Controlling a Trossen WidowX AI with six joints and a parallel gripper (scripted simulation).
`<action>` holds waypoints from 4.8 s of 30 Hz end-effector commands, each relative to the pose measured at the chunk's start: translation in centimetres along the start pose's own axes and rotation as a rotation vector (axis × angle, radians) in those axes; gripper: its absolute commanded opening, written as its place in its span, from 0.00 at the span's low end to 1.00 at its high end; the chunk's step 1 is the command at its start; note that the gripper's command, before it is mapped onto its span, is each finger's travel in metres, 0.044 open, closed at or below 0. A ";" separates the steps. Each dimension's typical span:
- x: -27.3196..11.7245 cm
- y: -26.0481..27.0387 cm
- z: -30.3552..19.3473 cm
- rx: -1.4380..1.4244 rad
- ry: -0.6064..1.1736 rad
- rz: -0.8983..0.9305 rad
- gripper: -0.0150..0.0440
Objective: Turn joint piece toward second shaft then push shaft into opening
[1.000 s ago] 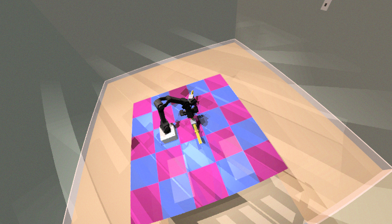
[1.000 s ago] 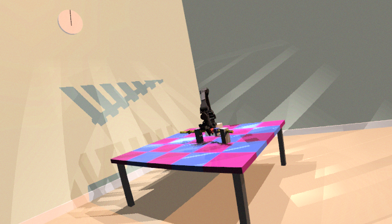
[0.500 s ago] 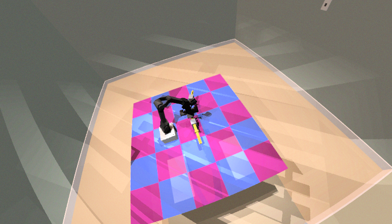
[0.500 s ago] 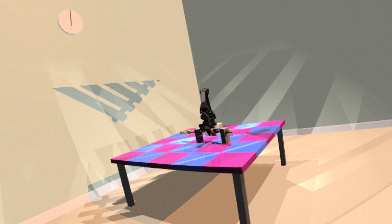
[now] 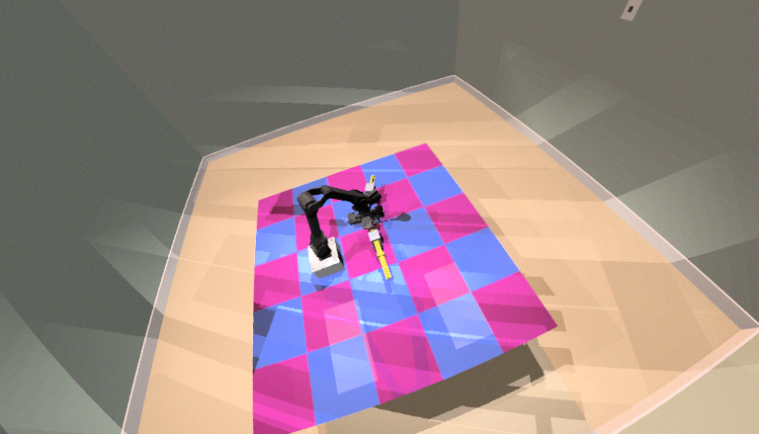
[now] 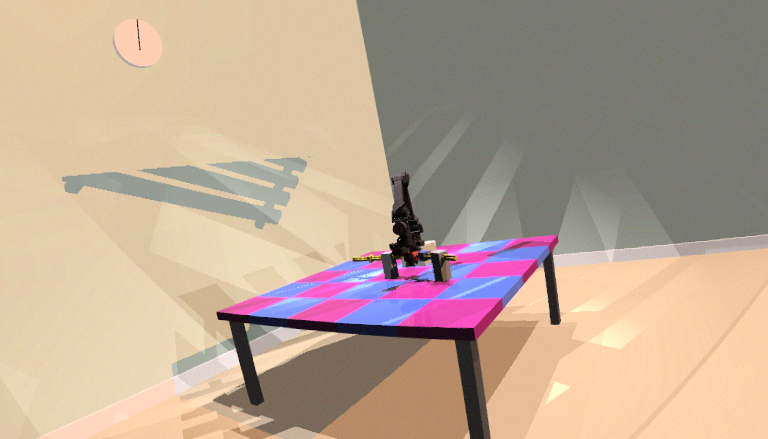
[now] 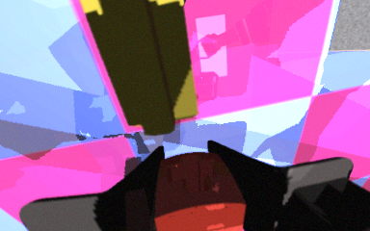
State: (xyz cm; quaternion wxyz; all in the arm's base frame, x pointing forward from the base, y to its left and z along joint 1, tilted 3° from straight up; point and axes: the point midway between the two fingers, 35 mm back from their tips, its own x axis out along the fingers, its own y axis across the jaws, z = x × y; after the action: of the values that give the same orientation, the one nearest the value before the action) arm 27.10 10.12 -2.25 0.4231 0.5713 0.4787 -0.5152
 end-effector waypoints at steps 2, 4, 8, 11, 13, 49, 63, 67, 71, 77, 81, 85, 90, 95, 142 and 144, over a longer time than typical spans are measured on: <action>0.0 0.0 -0.1 0.002 0.003 -0.001 0.56; 0.0 0.0 -0.1 0.002 0.003 -0.001 0.56; 0.0 0.0 -0.1 0.002 0.003 -0.001 0.56; 0.0 0.0 -0.1 0.002 0.003 -0.001 0.56; 0.0 0.0 -0.1 0.002 0.003 -0.001 0.56; 0.0 0.0 -0.1 0.002 0.003 -0.001 0.56; 0.0 0.0 0.0 0.000 0.000 0.000 0.25; 0.0 0.0 0.0 -0.003 -0.003 0.000 0.25; -0.2 0.2 0.0 -0.037 -0.044 -0.003 0.25; -0.6 0.5 -0.1 -0.104 -0.123 -0.007 0.25; -0.7 0.6 -0.1 -0.115 -0.134 -0.007 0.25; -0.7 0.6 0.0 -0.116 -0.136 -0.008 0.25; -0.7 0.5 0.0 -0.106 -0.130 -0.008 0.25; -0.7 0.5 0.0 -0.106 -0.130 -0.008 0.25; -3.6 0.6 -0.2 -0.104 0.003 -0.013 1.00; -3.6 0.6 -0.2 -0.104 0.003 -0.013 1.00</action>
State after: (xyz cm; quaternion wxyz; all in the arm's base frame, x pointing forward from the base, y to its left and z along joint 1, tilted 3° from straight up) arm 27.65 9.70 1.00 0.4507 0.5437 0.5050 -0.4963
